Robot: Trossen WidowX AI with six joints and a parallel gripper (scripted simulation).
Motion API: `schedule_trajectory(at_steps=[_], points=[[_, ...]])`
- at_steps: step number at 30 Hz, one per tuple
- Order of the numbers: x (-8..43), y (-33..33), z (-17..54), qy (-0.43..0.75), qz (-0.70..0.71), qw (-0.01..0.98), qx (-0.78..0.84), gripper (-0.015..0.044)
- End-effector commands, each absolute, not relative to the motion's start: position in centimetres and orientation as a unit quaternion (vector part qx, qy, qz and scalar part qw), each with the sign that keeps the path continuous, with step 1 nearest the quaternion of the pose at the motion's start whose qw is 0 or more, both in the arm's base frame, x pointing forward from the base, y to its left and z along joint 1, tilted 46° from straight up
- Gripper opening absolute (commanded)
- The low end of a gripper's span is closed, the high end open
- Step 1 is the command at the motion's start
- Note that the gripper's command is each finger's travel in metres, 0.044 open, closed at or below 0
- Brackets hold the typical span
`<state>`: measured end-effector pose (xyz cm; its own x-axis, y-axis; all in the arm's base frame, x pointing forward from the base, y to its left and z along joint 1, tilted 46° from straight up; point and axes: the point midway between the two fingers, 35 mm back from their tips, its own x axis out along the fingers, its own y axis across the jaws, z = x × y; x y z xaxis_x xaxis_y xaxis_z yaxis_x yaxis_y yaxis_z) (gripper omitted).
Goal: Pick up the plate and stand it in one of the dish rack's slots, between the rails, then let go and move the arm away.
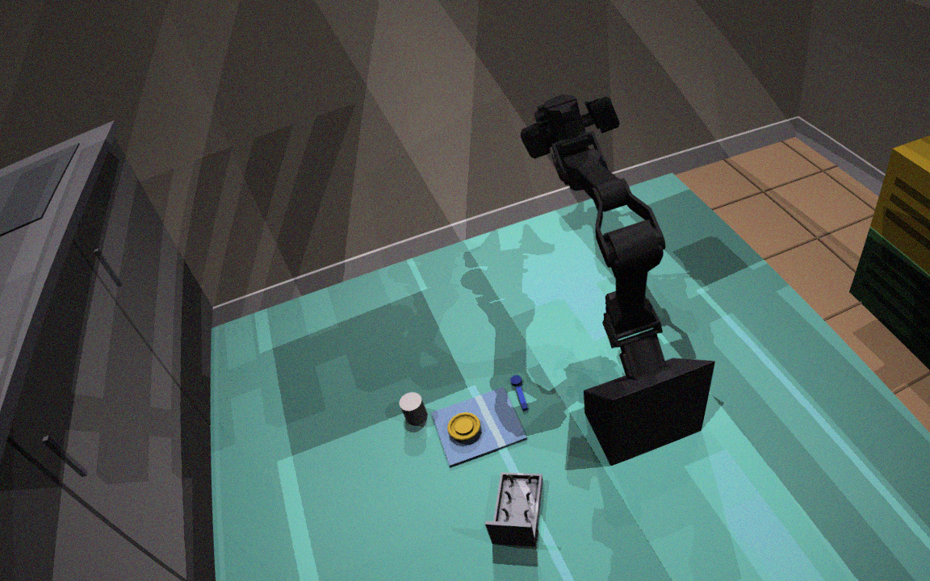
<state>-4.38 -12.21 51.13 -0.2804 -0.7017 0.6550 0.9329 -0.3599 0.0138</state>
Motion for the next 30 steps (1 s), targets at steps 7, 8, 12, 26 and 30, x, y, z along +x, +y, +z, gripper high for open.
schedule_trajectory(at_steps=[7,8,12,26,30], points=[[-2.6,-16.6,49.5,-0.179,-0.746,0.598,-0.232,0.04],[-2.2,-17.3,49.2,-0.174,-0.741,0.61,-0.223,0.04],[-0.9,-20.0,47.8,-0.151,-0.73,0.642,-0.181,0.04],[6.9,-26.7,41.2,-0.026,-0.669,0.741,-0.062,0.04],[9.7,-27.7,39.0,0.023,-0.646,0.761,-0.044,0.04]])
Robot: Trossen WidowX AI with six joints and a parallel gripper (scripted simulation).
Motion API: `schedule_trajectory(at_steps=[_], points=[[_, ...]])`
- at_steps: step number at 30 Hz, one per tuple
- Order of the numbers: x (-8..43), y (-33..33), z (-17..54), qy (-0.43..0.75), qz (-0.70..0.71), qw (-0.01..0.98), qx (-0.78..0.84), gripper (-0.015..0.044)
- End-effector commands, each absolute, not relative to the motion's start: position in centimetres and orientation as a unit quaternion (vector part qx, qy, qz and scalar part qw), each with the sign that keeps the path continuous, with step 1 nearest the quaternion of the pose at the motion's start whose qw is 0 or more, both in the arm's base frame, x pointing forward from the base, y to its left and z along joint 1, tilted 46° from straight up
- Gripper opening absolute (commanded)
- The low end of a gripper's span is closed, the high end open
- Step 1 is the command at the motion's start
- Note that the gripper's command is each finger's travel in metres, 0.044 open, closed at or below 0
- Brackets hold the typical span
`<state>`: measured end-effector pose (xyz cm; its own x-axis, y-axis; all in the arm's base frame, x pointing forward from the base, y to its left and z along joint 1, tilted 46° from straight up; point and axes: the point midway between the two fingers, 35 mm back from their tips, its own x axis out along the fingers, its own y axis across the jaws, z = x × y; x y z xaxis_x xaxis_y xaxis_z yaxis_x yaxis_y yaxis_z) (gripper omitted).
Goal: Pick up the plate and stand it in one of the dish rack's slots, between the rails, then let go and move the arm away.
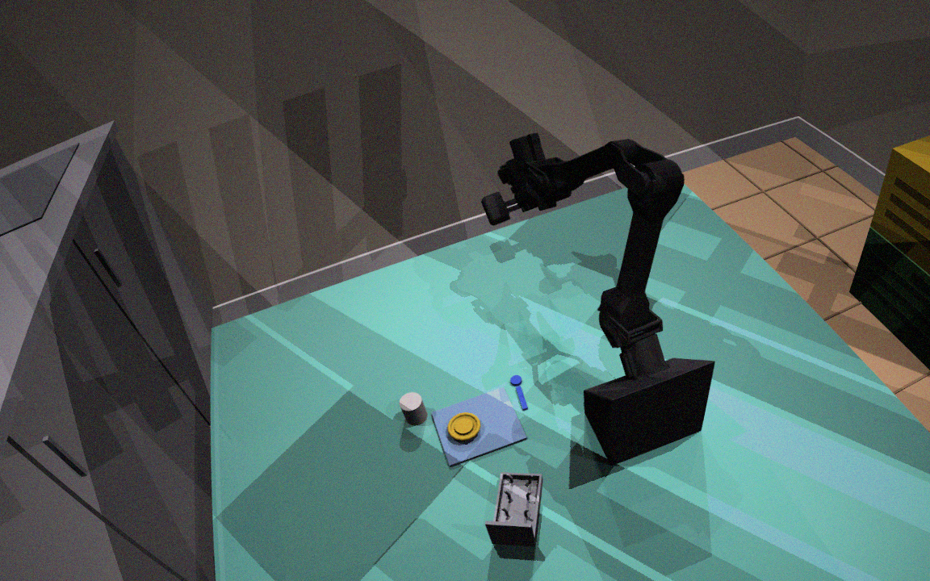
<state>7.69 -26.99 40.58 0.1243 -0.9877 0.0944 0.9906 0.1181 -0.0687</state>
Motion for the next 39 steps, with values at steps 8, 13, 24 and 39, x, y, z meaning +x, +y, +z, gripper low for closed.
schedule_trajectory(at_steps=[8,13,24,39], points=[[15.5,-28.3,34.2,0.113,-0.593,0.797,-0.005,0.04],[19.1,-27.9,31.0,0.177,-0.558,0.811,0.008,0.04],[26.2,-24.5,23.6,0.327,-0.477,0.816,0.0,0.04],[32.0,-16.1,14.6,0.499,-0.356,0.785,-0.085,0.04]])
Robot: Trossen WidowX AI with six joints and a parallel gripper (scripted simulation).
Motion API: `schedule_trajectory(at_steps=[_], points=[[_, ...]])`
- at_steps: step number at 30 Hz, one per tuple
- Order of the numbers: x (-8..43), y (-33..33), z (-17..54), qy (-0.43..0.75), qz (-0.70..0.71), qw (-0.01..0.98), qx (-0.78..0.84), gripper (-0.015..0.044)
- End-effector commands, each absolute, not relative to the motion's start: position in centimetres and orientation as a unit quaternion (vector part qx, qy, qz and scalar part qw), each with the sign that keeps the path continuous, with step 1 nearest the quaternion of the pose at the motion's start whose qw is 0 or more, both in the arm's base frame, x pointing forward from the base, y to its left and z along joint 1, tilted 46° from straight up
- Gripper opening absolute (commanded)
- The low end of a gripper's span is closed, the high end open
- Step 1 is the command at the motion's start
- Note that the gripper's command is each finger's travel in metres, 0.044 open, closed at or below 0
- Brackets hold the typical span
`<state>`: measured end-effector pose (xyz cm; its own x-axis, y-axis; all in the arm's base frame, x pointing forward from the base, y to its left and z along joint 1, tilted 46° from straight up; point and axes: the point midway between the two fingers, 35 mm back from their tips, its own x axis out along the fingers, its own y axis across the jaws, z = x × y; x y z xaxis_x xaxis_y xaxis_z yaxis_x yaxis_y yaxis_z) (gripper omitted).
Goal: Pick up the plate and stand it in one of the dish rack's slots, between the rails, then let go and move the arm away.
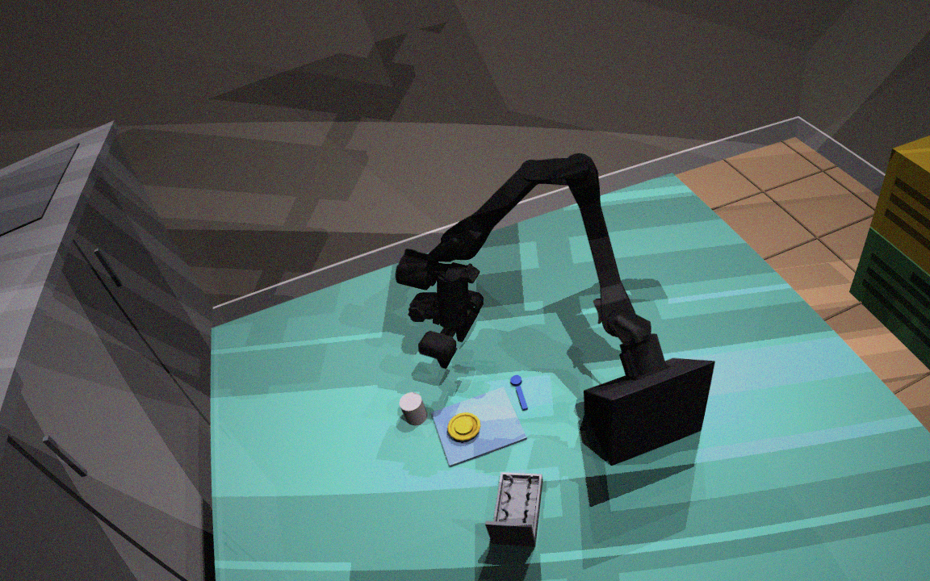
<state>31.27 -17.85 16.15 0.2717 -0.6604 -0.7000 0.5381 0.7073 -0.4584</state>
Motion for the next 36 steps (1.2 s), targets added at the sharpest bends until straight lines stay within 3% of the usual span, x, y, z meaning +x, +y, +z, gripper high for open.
schedule_trajectory(at_steps=[1,20,36], points=[[32.2,-15.5,14.1,0.509,-0.348,0.782,-0.093,0.04],[33.5,-4.7,6.2,0.642,-0.232,0.66,-0.312,0.04],[33.7,-5.5,4.7,0.645,-0.228,0.655,-0.321,0.04]])
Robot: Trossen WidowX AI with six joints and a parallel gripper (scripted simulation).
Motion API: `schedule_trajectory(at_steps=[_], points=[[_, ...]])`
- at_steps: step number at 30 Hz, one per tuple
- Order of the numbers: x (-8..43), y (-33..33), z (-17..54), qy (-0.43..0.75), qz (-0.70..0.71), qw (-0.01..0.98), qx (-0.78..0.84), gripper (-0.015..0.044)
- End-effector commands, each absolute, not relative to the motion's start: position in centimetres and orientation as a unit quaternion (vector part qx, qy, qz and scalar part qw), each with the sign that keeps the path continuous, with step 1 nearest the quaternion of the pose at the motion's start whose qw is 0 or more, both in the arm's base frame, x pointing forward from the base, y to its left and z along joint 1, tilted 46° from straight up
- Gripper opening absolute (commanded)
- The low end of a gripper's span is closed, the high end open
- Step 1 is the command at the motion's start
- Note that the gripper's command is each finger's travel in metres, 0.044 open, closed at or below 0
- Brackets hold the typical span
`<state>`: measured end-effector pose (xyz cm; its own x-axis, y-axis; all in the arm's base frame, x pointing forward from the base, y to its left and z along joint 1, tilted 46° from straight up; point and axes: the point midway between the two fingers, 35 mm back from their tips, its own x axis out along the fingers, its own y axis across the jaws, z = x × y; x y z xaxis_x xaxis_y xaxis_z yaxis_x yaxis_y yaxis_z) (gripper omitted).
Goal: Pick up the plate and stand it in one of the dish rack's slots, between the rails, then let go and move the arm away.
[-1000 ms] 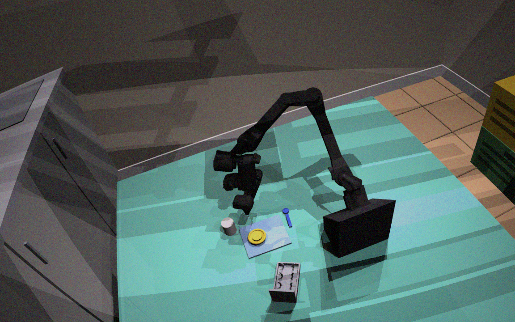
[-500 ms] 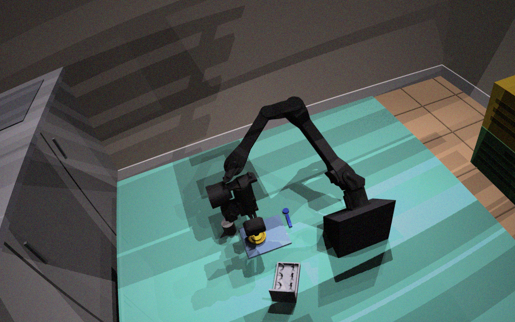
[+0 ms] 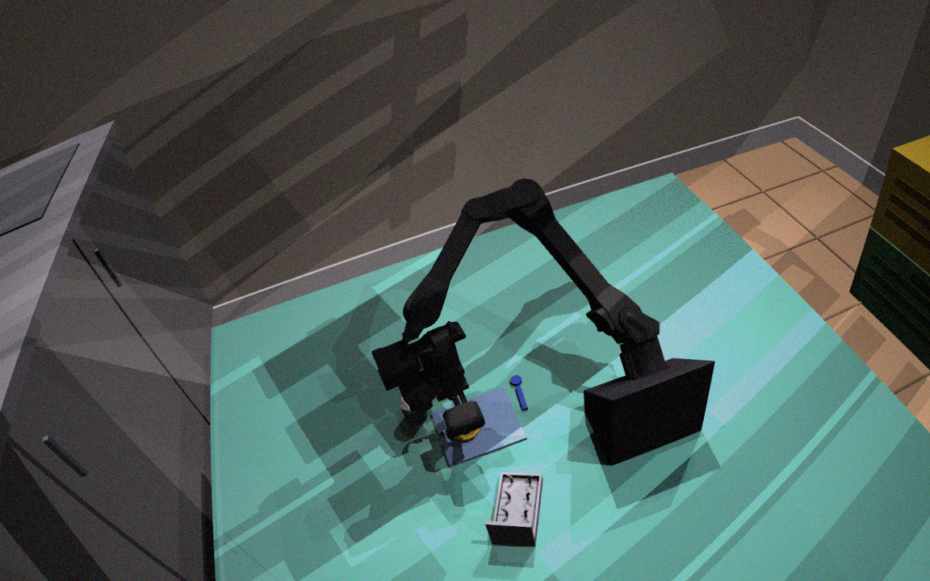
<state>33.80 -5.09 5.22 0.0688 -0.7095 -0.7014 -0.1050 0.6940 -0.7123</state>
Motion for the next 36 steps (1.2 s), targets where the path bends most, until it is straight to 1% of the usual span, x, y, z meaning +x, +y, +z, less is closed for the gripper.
schedule_trajectory(at_steps=[1,28,30,36], points=[[33.8,-5.6,4.6,0.645,-0.228,0.655,-0.321,0.04],[33.9,-8.6,1.9,0.644,-0.23,0.655,-0.322,0.04],[33.9,-8.6,1.9,0.644,-0.23,0.655,-0.322,0.0348],[33.9,-8.6,1.9,0.644,-0.23,0.655,-0.322,0.0345]])
